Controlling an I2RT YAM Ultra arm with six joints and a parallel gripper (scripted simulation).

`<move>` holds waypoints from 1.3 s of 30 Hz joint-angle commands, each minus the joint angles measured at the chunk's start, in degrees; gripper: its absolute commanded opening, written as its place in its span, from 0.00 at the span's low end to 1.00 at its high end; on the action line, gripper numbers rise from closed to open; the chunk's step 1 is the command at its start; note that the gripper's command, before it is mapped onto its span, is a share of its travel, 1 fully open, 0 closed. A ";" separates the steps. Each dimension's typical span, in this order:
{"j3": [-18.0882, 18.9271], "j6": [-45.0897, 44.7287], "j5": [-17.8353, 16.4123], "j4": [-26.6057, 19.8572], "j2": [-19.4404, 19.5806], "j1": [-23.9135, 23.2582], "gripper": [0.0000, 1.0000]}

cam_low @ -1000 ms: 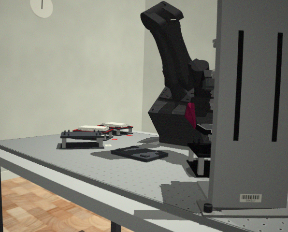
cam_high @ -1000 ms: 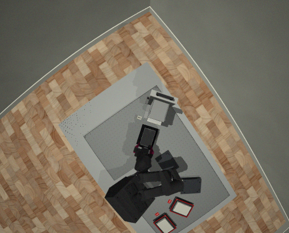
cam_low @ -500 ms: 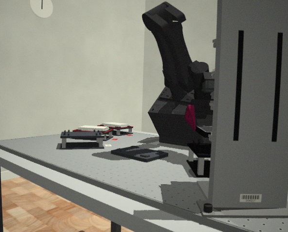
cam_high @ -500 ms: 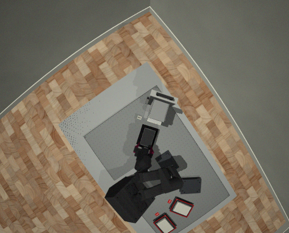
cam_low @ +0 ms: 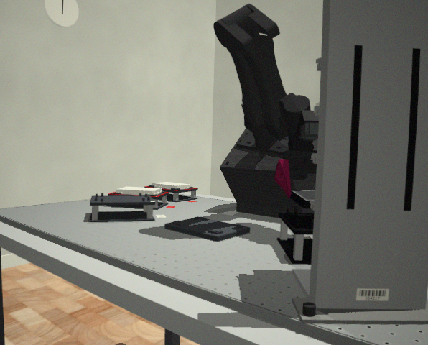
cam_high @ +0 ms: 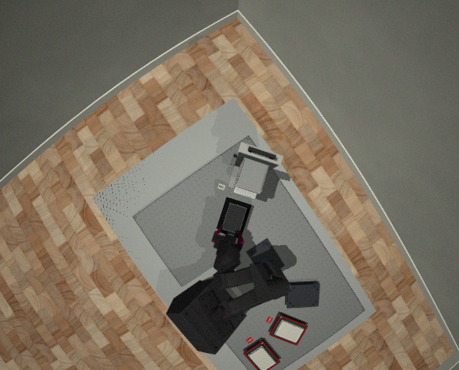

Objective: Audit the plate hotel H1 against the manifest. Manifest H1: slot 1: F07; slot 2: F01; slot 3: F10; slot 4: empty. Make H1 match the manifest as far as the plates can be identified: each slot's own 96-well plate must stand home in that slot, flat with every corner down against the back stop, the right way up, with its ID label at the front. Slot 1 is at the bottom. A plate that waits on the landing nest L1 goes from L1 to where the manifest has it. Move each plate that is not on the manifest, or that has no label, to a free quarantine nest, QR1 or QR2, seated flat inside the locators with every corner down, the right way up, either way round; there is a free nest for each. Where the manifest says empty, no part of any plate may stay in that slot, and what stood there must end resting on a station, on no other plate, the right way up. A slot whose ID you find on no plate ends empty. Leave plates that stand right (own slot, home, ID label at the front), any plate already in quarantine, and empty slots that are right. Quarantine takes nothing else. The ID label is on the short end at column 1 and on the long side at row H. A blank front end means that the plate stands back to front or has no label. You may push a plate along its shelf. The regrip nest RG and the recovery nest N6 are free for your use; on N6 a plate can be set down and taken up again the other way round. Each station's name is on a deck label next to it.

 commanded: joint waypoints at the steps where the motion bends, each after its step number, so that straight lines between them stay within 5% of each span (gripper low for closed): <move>1: 0.12 -0.07 -0.59 1.21 0.20 0.02 0.86; 39: 1.13 -0.63 -3.15 7.83 7.55 -2.58 0.86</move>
